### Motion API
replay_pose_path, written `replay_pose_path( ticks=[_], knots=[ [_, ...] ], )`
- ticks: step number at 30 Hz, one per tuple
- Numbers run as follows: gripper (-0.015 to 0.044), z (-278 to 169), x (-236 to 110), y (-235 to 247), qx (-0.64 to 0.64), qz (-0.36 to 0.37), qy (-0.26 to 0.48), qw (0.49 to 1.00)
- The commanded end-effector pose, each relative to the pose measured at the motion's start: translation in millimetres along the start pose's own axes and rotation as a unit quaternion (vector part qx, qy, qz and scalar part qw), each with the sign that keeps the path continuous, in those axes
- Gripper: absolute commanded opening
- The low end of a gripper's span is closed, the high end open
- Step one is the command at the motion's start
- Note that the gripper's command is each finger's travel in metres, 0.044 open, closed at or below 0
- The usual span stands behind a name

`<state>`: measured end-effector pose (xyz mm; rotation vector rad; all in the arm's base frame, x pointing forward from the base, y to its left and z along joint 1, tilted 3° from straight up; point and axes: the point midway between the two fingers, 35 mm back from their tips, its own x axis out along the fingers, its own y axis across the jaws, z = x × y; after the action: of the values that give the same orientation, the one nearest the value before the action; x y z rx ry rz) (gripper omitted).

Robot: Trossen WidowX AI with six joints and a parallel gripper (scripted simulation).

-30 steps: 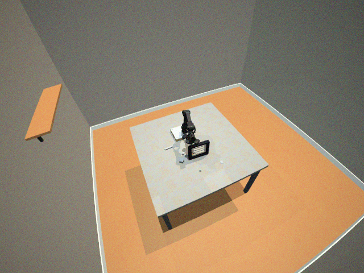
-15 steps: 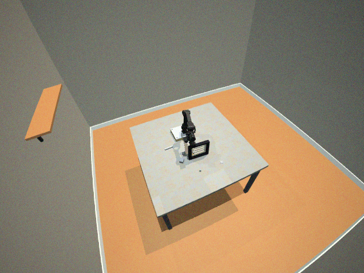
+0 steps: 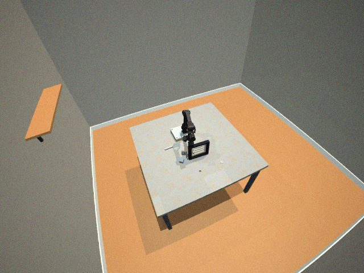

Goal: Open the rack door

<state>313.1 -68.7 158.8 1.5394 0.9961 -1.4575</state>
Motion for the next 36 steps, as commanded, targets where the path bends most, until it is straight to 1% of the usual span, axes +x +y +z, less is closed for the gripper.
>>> replay_pose_path(
  ticks=[1,6,7,9,14,21,28,36],
  knots=[
    [0.0147,-1.7,1.2,0.1,0.009,-0.001,0.005,1.0],
    [0.0278,-1.7,1.2,0.1,0.009,-0.001,0.005,1.0],
    [0.0288,-1.7,1.2,0.1,0.009,-0.001,0.005,1.0],
    [0.0288,-1.7,1.2,0.1,-0.007,-0.001,0.005,1.0],
    [0.0288,-1.7,1.2,0.1,-0.127,0.0,0.005,0.992],
    [0.0288,-1.7,1.1,0.1,-0.296,0.001,0.005,0.955],
    [0.0288,-1.7,1.1,0.1,-0.456,0.002,0.005,0.89],
    [0.0288,-1.7,1.1,0.1,-0.622,0.003,0.004,0.783]
  ],
)
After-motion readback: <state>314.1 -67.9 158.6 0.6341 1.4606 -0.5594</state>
